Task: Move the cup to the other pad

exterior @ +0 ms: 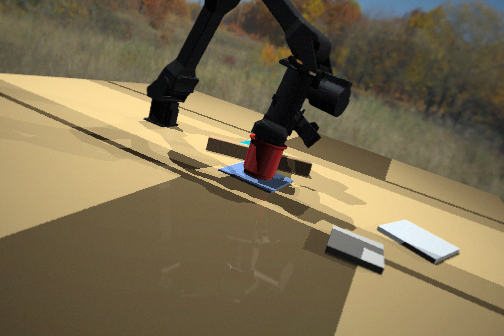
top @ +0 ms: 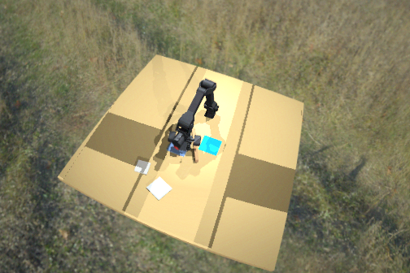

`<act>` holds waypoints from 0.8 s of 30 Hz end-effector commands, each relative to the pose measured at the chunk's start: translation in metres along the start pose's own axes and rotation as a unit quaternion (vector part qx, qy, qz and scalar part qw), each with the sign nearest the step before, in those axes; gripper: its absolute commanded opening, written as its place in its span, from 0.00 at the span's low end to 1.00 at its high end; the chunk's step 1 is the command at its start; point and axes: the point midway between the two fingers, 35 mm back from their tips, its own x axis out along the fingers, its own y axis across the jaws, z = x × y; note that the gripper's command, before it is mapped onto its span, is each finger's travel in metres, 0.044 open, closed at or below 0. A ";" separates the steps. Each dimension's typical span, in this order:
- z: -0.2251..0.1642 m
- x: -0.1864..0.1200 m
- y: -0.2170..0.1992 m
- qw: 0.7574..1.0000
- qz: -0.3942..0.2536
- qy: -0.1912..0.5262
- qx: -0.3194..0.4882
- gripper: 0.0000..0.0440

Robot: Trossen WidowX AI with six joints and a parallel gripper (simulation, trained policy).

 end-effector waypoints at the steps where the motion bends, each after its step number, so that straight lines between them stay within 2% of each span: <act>1: -0.003 0.009 0.000 0.999 0.007 0.006 -0.033 0.00; 10: -0.007 -0.001 0.000 0.996 0.011 0.008 -0.090 0.00; 24: -0.013 -0.042 0.007 0.988 0.011 -0.012 -0.152 0.00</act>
